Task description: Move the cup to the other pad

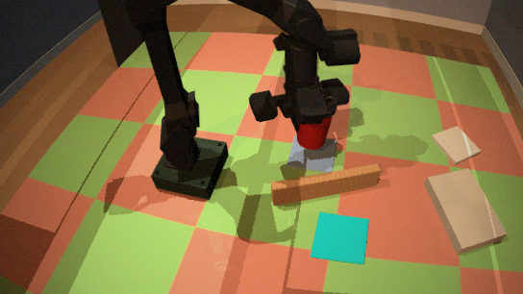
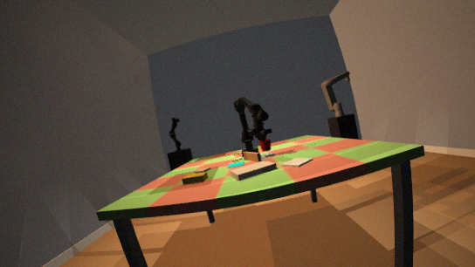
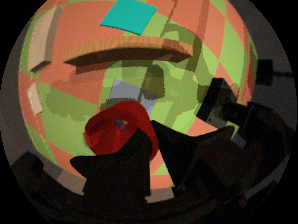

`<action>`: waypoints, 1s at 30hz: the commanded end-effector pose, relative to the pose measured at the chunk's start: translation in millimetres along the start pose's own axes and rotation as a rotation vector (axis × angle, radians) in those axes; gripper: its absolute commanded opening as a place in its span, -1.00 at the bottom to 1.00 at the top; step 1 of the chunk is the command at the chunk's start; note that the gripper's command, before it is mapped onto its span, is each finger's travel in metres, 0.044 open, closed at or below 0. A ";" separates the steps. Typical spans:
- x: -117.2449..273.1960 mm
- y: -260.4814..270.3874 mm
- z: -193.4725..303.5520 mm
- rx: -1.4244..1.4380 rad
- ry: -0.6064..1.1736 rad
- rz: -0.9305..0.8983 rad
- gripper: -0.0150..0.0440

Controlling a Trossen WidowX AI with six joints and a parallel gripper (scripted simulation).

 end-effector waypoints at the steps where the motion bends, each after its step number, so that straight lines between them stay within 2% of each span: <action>1: 17.0 1.0 -0.2 -0.003 -0.003 -0.013 -0.49; 10: 42.1 -1.5 0.7 -0.003 -0.003 -0.011 -0.49; 30: 40.9 -2.3 1.9 0.000 0.000 -0.006 -0.49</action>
Point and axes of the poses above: the point midway between the two fingers, 35 mm back from their tips, its own x axis back along the fingers, its own y axis across the jaws, z = x × y, the point moved 3 cm from there along x, back along the fingers, and after that the axes turned 1 degree about x, right-handed, at the moved point
